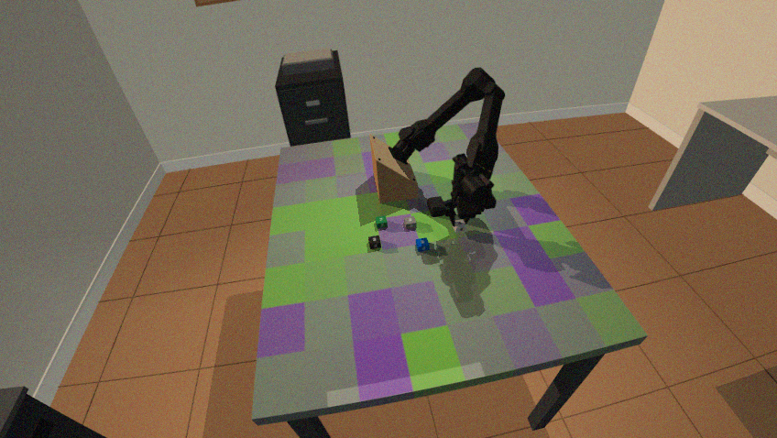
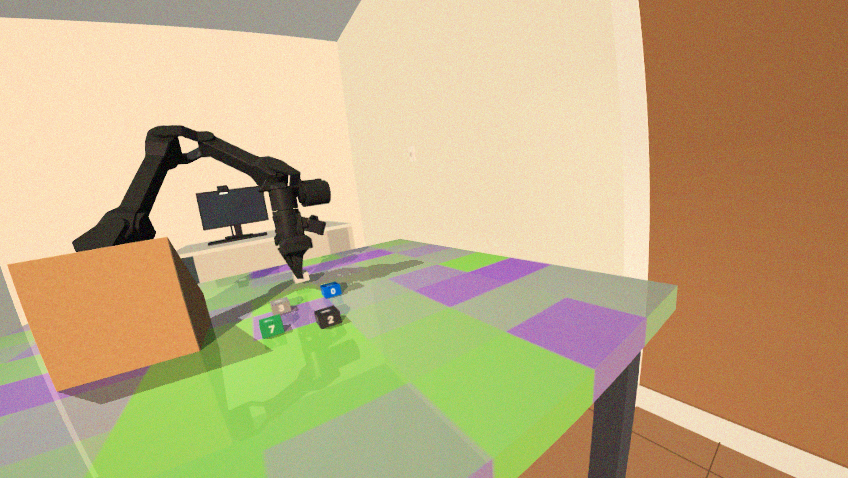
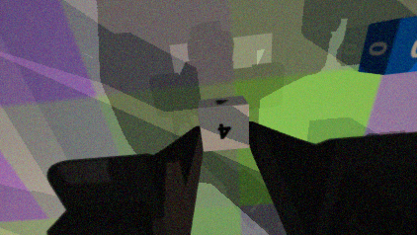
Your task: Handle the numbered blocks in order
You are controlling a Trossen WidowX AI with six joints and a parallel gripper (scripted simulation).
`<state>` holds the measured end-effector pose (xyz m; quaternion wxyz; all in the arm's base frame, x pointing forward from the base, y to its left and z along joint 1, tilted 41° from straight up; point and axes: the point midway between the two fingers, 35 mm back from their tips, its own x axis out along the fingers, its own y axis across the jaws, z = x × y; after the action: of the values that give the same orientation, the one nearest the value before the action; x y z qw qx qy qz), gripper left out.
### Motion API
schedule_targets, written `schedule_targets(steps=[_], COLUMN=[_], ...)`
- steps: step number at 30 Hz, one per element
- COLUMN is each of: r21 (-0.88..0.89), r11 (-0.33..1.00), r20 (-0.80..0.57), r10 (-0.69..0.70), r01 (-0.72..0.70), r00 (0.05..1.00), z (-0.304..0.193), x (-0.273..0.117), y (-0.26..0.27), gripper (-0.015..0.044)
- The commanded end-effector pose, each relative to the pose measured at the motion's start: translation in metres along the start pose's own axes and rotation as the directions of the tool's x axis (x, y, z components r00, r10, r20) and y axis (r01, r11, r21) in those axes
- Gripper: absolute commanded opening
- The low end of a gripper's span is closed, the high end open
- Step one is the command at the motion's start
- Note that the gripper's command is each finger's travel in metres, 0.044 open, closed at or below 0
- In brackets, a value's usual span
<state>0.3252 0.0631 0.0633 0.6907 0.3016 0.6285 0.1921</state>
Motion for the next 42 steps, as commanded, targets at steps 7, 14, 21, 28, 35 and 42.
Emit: schedule_targets(steps=[7,14,21,28,35,42], r21=[-0.004,-0.004,-0.004,-0.004,-0.005,-0.004], r11=[1.0,1.0,1.0,1.0,1.0,1.0], r20=[0.0,0.0,0.0,0.0,0.0,0.0], r10=[0.004,0.004,0.004,0.004,0.004,0.003], r01=[-0.004,-0.004,-0.004,-0.004,-0.004,-0.003], r00=[1.0,1.0,1.0,1.0,1.0,1.0], z=[0.0,0.0,0.0,0.0,0.0,0.0], x=[0.011,0.014,0.014,0.014,0.012,-0.022], y=[0.001,0.001,0.001,0.001,0.001,0.001], gripper=[0.012,0.012,0.0146,0.033,0.04,0.04])
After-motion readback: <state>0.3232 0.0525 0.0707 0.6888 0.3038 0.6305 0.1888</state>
